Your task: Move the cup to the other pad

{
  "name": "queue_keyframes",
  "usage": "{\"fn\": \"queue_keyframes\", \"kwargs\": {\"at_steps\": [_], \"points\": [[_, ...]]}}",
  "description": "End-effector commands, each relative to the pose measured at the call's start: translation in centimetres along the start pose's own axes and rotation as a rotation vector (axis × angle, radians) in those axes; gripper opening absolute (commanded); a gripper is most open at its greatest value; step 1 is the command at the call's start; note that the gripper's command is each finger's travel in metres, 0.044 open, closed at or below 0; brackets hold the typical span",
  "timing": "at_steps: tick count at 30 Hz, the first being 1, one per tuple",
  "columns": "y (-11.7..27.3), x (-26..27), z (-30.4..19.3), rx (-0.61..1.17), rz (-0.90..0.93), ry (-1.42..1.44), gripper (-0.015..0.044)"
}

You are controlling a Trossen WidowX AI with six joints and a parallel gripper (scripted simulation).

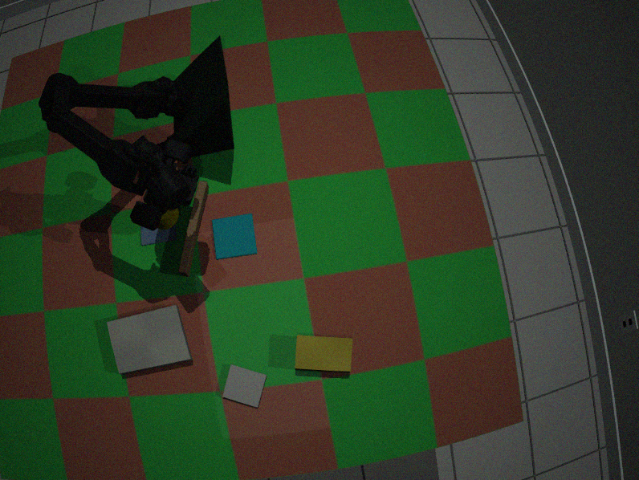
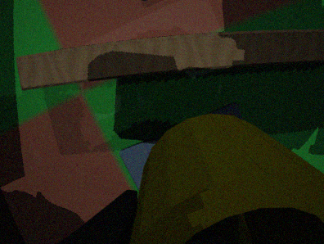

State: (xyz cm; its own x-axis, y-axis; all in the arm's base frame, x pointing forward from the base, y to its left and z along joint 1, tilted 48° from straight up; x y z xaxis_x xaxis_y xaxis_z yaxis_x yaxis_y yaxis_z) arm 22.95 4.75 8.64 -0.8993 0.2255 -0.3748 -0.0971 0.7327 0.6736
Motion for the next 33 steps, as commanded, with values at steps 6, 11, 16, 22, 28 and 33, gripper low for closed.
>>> {"fn": "queue_keyframes", "kwargs": {"at_steps": [6, 11, 16, 22, 28, 33], "points": [[0.2, 0.2, 1.7, -0.008, 0.000, -0.008, 0.0000], [0.2, 0.4, 2.6, -0.008, 0.000, -0.008, 0.0000], [0.2, 0.5, 3.5, -0.009, 0.001, -0.008, 0.0000], [0.3, 0.7, 4.6, -0.009, 0.001, -0.009, 0.0000], [0.3, 0.9, 5.7, -0.010, 0.001, -0.009, 0.0000], [0.3, 1.1, 6.6, -0.010, 0.001, -0.009, 0.0000]]}}
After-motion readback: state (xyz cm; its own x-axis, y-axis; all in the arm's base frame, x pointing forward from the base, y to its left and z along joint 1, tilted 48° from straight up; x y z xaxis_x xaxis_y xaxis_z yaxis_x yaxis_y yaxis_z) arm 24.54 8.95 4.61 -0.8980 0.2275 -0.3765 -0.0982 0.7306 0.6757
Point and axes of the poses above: the point midway between the two fingers, 35 mm back from their tips, its own y axis back along the fingers, its own x axis across the jaws, z = x × y, the point moved 5 cm from there along y, back along the fingers, and after that the axes turned 1 degree about y, right-handed, at the moved point
